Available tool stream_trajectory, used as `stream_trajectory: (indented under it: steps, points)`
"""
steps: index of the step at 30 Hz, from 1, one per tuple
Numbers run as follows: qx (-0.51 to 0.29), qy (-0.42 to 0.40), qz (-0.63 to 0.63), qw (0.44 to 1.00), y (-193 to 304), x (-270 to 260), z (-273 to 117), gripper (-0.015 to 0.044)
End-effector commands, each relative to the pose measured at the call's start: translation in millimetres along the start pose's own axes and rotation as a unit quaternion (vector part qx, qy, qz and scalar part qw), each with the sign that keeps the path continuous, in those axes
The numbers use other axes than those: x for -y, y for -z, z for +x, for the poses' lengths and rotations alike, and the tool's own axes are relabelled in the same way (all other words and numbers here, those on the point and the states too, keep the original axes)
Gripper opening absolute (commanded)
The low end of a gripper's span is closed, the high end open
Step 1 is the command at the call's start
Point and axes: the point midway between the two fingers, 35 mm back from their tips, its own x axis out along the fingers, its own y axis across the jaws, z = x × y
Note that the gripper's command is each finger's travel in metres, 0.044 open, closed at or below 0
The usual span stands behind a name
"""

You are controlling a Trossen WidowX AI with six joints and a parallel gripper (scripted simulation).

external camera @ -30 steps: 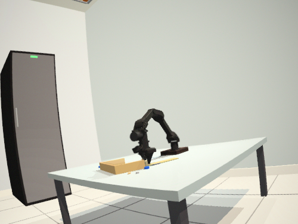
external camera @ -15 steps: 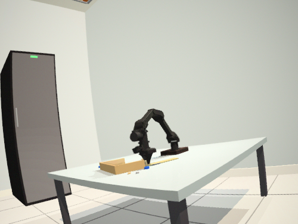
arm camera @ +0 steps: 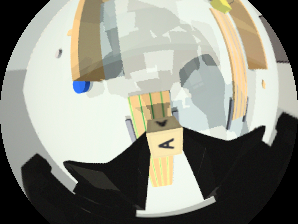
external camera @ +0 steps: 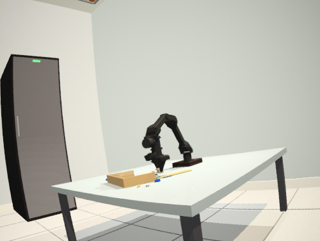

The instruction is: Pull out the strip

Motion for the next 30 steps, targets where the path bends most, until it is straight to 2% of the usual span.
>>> stream_trajectory:
  steps: [1, 30]
  points:
    - [0.003, -0.004, -0.002, 1.0, 13.3, 7.8, -13.2, 0.0]
    - [0.0, -0.002, -0.002, 1.0, 84.6, 50.5, -20.8, 0.0]
